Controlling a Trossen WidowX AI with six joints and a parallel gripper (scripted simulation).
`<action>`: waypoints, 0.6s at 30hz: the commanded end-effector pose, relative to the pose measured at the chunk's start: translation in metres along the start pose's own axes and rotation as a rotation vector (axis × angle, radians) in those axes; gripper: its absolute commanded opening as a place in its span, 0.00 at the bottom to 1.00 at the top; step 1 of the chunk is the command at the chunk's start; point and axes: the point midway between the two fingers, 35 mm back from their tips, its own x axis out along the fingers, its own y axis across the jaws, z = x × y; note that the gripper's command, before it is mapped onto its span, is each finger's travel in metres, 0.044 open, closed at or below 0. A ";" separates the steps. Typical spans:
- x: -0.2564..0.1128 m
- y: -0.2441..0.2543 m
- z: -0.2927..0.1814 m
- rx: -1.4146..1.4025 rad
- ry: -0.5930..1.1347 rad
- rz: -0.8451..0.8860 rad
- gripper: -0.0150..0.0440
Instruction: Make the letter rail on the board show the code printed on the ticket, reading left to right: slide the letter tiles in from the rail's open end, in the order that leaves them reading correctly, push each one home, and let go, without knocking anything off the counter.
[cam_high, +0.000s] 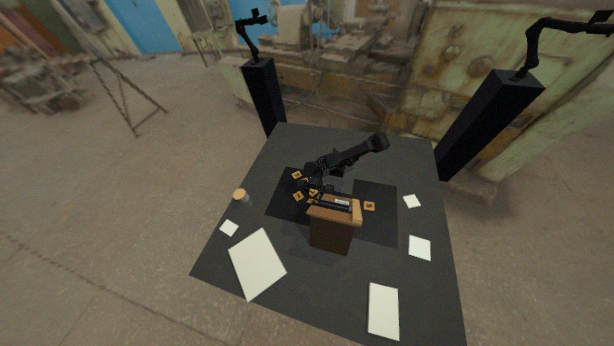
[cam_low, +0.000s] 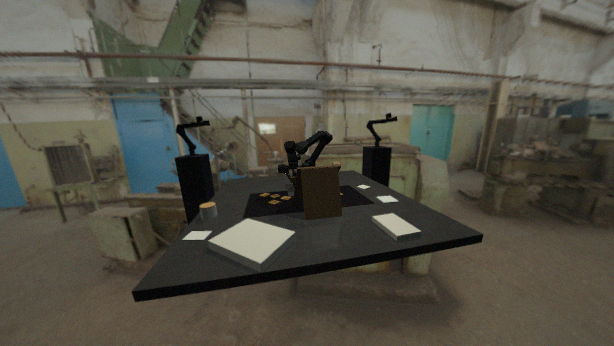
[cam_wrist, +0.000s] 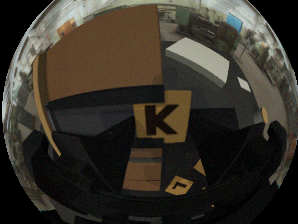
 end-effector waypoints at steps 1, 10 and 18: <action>-0.002 0.003 0.003 -0.007 -0.007 -0.005 0.25; -0.001 0.008 0.003 -0.007 -0.006 -0.005 0.25; -0.001 0.012 0.002 -0.006 -0.006 -0.005 0.25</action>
